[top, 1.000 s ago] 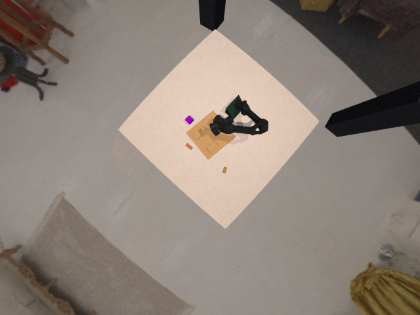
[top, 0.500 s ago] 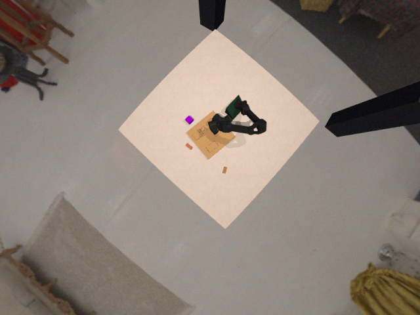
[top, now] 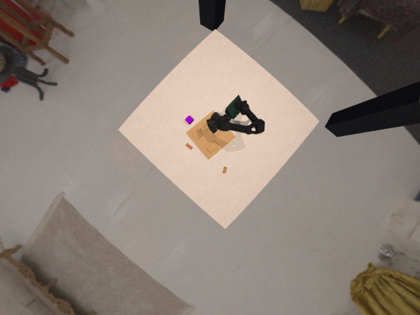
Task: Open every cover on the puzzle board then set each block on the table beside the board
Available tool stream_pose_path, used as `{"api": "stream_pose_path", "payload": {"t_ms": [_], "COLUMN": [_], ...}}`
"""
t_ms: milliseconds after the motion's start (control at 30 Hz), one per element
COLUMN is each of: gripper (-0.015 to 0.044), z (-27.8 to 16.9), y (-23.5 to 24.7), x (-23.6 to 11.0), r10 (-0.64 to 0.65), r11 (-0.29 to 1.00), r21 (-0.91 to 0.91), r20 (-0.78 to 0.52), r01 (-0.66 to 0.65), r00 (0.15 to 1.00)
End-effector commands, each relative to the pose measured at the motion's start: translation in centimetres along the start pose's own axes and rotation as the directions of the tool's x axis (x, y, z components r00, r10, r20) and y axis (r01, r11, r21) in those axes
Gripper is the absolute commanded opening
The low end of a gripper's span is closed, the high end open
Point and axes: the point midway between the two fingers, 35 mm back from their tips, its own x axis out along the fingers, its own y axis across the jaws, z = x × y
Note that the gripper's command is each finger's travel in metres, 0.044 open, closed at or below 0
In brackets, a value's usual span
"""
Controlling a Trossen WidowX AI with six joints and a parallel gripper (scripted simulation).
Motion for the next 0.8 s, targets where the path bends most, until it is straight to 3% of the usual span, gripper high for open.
{"api": "stream_pose_path", "payload": {"t_ms": [0, 767], "gripper": [0.0, 0.0], "z": [0.6, 2.9], "y": [0.1, 0.0], "x": [0.0, 0.0], "r10": [0.0, 0.0], "r11": [1.0, 1.0], "r21": [-0.005, -0.005], "r20": [0.006, 0.007], "r01": [0.0, 0.0], "r00": [1.0, 1.0]}}
